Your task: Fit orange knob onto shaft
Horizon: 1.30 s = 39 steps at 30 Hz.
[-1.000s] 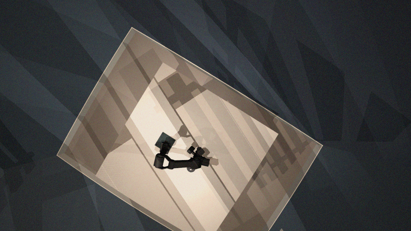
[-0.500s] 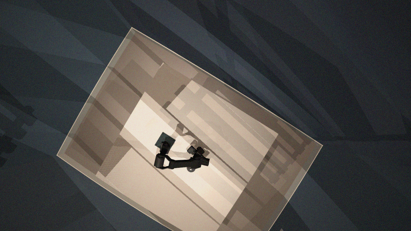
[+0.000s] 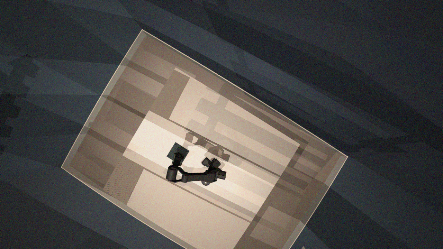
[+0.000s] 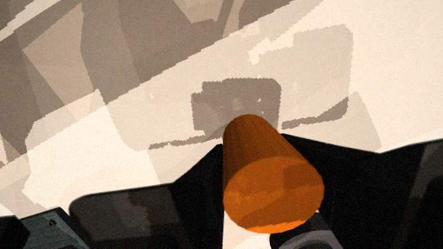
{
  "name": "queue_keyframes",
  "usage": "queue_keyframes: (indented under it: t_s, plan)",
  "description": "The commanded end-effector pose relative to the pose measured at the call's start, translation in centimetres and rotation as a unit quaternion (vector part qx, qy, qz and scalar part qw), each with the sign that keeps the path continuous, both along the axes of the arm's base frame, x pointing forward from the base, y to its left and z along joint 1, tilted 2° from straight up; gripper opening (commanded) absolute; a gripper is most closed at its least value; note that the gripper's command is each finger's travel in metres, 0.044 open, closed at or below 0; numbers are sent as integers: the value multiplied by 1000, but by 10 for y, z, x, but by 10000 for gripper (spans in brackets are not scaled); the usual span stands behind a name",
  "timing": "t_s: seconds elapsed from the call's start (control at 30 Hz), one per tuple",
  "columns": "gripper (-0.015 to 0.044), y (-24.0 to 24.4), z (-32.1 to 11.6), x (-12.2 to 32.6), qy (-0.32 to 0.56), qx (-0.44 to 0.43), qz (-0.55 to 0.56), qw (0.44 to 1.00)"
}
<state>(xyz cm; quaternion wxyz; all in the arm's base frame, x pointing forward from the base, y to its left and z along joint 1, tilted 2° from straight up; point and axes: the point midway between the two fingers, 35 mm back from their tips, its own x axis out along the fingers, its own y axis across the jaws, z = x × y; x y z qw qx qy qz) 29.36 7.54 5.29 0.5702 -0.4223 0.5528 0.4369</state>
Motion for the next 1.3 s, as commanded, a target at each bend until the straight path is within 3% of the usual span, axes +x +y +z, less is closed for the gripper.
queue_keyframes:
  t_s: [0.0,1.27]
  plan:
    - [0,1,17,5,-8,4,-1,1000]
    - [0,-4,129,6,-8,3,-1,1000]
